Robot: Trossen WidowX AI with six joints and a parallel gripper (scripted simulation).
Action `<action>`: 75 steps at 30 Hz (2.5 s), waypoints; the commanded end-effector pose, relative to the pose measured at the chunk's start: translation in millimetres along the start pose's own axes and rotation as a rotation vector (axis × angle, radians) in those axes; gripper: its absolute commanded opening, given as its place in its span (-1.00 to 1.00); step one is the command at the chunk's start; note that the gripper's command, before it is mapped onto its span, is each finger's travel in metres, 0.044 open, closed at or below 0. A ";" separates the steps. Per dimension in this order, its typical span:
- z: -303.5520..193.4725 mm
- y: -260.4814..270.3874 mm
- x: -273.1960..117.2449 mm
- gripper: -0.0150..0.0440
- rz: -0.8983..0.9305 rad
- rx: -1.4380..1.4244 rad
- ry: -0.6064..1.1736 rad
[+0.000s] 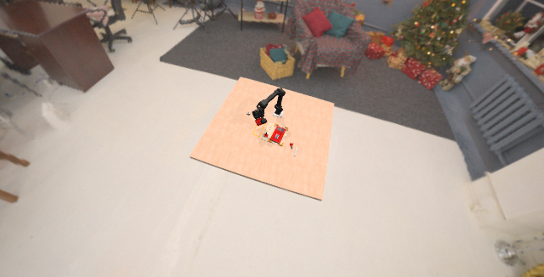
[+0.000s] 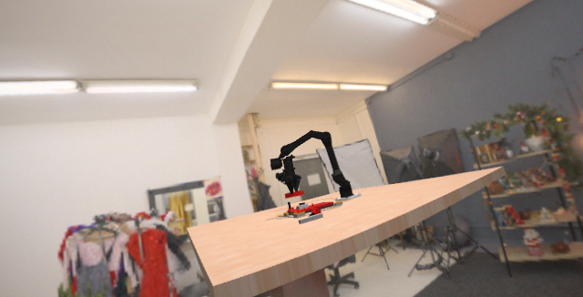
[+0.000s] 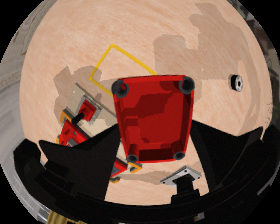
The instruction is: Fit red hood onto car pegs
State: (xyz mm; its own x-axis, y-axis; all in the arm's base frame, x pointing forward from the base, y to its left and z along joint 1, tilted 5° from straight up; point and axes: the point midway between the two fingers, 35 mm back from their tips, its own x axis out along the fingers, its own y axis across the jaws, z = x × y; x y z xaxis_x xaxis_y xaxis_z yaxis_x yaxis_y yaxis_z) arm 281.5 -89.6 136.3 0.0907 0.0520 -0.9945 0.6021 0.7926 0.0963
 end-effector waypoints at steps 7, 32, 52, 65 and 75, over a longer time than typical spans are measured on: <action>1.3 0.9 -0.6 -0.49 0.000 -0.238 0.003; 4.7 3.1 -1.8 -0.49 0.002 -0.800 0.005; 7.7 3.9 44.4 -0.49 0.002 -0.856 0.005; 4.9 2.9 76.3 -0.49 0.002 -0.856 0.005; 5.4 3.1 75.0 -0.14 0.002 -0.860 0.004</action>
State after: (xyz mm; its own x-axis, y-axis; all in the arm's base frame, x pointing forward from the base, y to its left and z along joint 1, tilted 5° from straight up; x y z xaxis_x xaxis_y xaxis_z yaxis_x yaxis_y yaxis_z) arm 294.3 -86.5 62.1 0.0869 0.0547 -0.9947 -0.2090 0.9773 0.0355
